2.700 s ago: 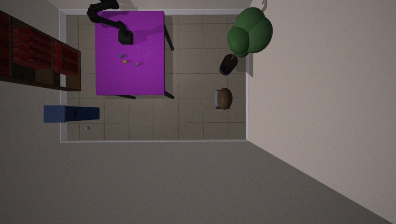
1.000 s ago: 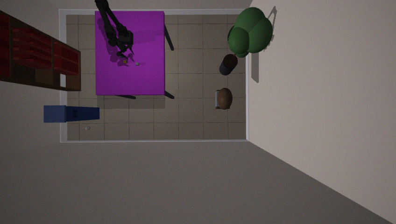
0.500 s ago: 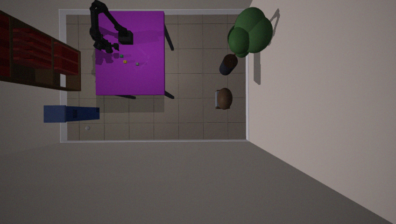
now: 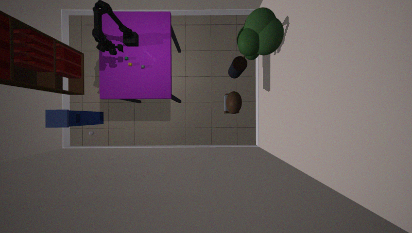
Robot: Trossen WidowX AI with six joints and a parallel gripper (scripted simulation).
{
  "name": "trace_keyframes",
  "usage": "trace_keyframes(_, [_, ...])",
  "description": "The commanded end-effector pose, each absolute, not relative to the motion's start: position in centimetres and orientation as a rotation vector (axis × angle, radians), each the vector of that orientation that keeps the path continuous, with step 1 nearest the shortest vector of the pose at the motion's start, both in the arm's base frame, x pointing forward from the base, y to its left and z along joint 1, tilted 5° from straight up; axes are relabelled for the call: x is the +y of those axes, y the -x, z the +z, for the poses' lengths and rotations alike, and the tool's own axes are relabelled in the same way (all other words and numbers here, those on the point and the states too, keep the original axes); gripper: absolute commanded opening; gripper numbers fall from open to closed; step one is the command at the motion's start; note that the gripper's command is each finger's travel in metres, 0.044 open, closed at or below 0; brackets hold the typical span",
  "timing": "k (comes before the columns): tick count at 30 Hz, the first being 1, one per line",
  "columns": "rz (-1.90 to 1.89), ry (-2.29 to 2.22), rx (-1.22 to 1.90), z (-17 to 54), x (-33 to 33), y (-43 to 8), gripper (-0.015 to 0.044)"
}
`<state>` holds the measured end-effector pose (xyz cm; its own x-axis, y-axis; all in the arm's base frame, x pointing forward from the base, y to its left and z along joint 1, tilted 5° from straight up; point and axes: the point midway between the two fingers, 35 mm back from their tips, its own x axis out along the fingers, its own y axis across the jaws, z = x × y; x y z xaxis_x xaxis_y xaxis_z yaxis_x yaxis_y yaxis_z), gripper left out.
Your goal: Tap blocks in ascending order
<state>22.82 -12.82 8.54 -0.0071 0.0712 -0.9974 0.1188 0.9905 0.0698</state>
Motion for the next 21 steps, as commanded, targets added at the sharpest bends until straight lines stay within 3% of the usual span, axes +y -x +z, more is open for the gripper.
trace_keyframes(1, [-0.036,-0.144,1.583,8.5,-12.9,-22.8,0.0400])
trace_keyframes(7, [-0.037,-0.143,1.581,8.9,-11.7,-24.9,0.0400])
trace_keyframes(15, [-0.030,-0.149,1.572,9.9,-1.4,-34.5,0.0400])
trace_keyframes(21, [-0.023,-0.155,1.572,10.0,5.0,-37.1,0.0400])
